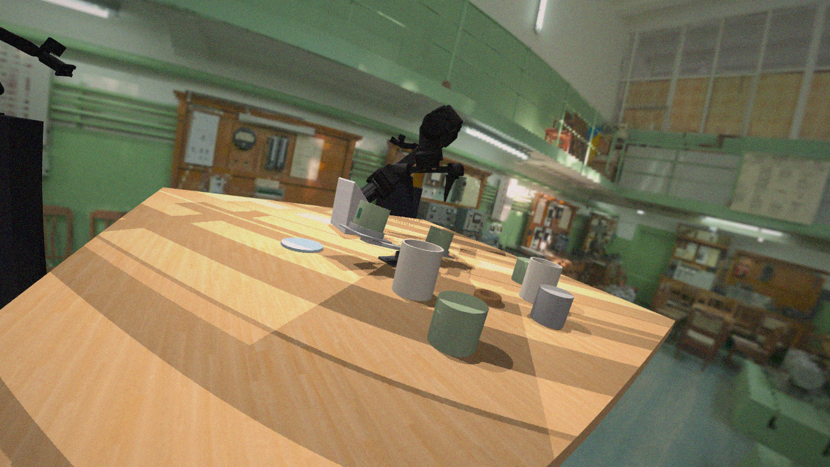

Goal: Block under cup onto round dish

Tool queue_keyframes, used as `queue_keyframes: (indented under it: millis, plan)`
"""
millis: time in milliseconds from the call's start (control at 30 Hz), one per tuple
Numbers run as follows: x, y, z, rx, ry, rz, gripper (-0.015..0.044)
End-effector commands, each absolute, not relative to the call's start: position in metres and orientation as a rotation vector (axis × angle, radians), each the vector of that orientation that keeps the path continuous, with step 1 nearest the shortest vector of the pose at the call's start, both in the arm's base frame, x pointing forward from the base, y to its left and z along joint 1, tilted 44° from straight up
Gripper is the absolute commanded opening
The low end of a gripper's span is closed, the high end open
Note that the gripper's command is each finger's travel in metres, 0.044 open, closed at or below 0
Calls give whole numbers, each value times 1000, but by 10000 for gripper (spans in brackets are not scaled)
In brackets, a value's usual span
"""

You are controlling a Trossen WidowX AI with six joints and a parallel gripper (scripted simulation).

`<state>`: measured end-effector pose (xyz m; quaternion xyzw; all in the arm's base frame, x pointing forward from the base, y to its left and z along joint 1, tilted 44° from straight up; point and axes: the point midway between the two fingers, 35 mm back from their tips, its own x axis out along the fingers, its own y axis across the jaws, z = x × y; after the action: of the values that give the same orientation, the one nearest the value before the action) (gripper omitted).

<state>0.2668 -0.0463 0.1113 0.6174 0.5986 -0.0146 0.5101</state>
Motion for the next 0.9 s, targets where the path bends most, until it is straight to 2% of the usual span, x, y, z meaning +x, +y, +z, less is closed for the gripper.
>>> queue_keyframes:
  millis: [0,433,867]
  plan:
    - [276,-30,115,1555,1516,-168,440]
    - [293,25,129,1728,1651,-584,440]
    - [294,35,119,1731,1652,-589,440]
